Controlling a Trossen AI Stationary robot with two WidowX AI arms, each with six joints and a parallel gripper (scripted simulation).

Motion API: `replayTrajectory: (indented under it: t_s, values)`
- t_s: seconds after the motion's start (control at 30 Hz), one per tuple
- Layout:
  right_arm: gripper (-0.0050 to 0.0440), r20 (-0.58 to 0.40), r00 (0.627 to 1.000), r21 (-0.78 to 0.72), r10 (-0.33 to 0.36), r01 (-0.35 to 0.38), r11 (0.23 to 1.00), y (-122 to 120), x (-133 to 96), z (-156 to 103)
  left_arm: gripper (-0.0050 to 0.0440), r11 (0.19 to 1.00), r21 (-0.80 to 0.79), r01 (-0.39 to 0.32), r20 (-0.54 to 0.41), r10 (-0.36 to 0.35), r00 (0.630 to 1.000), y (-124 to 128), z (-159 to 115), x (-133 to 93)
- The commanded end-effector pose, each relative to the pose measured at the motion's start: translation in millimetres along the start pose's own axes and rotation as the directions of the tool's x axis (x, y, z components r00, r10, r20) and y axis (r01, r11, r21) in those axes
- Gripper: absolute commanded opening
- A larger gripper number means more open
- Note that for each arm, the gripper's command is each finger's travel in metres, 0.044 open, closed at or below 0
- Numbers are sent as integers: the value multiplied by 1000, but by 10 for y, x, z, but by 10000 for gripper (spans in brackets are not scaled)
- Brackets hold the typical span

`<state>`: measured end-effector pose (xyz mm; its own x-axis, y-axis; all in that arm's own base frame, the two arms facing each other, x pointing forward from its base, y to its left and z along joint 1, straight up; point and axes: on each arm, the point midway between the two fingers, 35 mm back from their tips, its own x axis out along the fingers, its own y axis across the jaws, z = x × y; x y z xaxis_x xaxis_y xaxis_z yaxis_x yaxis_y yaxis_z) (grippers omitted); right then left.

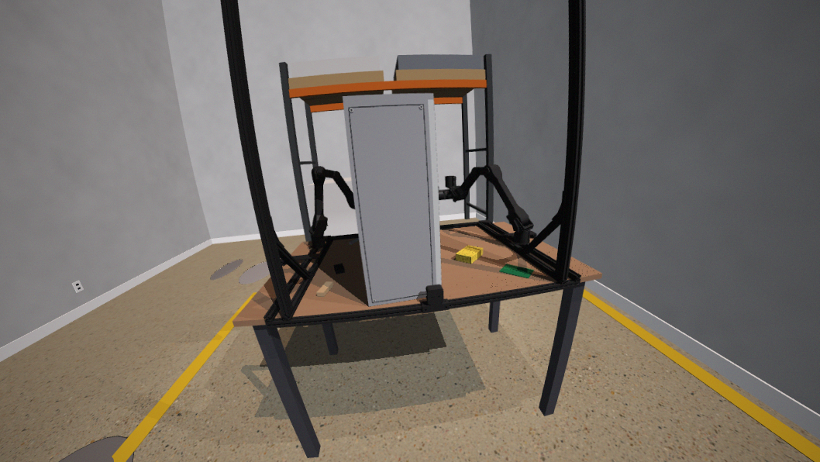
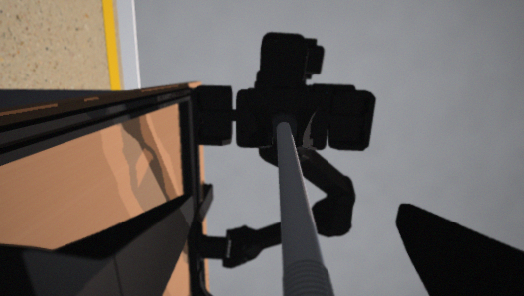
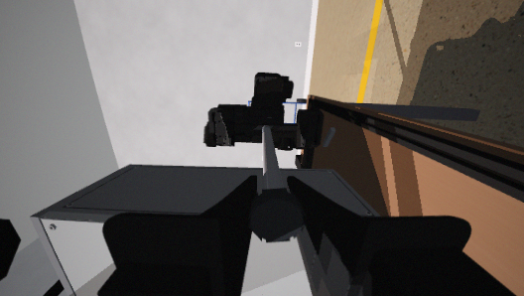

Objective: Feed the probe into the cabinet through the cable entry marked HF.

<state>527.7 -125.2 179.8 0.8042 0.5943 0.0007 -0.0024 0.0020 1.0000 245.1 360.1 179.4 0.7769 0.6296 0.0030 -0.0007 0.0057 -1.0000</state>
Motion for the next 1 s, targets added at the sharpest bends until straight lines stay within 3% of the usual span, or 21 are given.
replayTrajectory:
  t_s: [0.0,0.17,0.43,0.47,0.97]
  values:
    - [0,4,1000,3,-1,1,1000,-10,4,9,440,1000,-5,-3,4,3,1000,5,10,-11]
    - [0,4,1000,3,-1,1,1000,-10,4,9,440,1000,-5,-3,4,3,1000,-19,39,-116]
    - [0,4,1000,3,-1,1,1000,-10,4,9,440,1000,-3,-1,2,1,1000,-91,117,-711]
    - [0,4,1000,3,-1,1,1000,-10,4,9,440,1000,4,7,6,-7,1000,-111,120,-494]
    - [0,4,1000,3,-1,1,1000,-10,4,9,440,1000,4,7,6,-7,1000,-111,120,-494]
